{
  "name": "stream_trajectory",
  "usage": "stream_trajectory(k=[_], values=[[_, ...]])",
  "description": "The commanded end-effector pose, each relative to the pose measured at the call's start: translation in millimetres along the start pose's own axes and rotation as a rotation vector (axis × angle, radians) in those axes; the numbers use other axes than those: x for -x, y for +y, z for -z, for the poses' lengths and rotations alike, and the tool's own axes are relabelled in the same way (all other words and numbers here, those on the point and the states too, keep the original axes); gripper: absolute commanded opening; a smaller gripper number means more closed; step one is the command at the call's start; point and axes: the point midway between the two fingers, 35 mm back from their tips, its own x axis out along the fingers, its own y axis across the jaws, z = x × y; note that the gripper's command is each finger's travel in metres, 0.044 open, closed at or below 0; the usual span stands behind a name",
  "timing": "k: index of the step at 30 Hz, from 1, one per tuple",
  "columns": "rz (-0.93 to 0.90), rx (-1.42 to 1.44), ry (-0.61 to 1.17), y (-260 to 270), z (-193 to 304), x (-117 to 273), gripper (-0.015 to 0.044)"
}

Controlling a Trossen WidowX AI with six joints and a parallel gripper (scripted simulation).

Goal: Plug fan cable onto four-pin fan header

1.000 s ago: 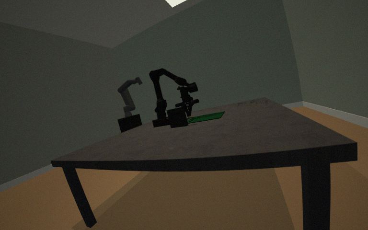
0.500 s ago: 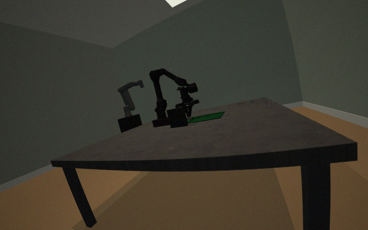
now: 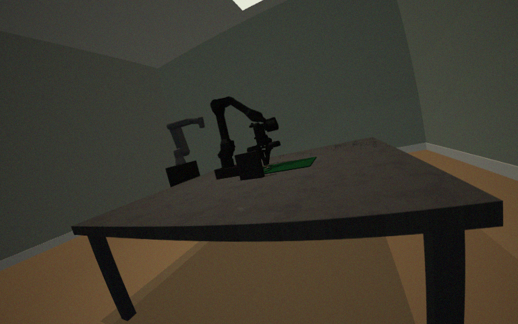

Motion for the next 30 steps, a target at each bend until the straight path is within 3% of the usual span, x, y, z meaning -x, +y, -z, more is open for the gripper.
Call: stream_trajectory(k=[1, 23, 30], values=[[0.001, -0.006, 0.002, 0, 0, -2, 0.0], [0.001, -0.006, 0.002, 0, 0, -17, 0.0], [0.002, -0.001, 0.0, 0, 0, -14, 0.0184]])
